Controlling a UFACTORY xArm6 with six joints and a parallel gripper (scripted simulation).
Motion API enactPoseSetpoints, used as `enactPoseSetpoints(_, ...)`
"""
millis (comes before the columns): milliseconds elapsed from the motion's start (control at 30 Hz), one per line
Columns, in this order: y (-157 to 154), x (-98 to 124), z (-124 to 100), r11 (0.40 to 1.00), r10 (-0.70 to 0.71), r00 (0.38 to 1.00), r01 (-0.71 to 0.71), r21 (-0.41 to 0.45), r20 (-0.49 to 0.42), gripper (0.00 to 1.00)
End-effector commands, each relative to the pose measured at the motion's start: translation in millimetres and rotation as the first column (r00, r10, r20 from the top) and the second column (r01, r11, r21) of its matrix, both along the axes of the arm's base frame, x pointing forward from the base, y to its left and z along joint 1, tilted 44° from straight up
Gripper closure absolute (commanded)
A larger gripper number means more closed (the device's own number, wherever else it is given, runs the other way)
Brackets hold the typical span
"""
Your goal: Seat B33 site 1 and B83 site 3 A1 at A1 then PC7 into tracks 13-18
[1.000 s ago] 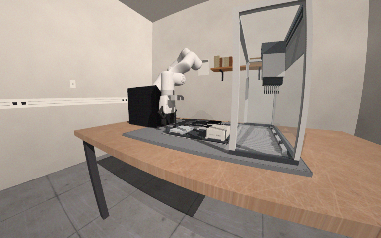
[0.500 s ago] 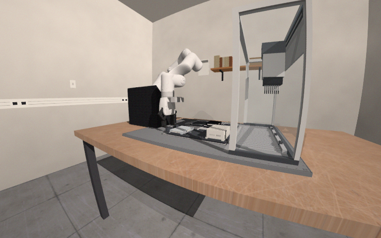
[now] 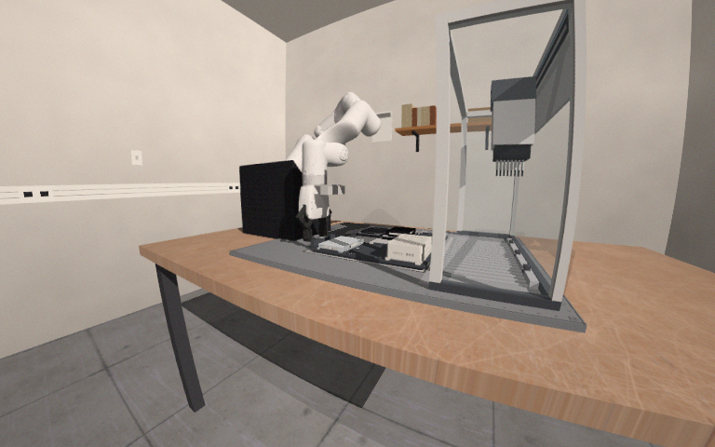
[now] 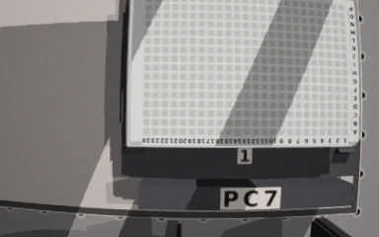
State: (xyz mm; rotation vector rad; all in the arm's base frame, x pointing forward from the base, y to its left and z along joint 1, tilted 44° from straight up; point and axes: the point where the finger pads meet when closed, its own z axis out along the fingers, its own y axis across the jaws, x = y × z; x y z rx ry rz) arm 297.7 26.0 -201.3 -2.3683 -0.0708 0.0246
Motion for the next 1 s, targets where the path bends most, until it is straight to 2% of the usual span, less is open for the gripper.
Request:
enactPoseSetpoints(0,1.2,1.1,-1.9,1.0,-0.001,1.0,0.001,-0.001,0.002,0.18)
enactPoseSetpoints(967,7.8,1.7,-8.6,1.0,-0.001,1.0,0.001,-0.001,0.002,0.18)
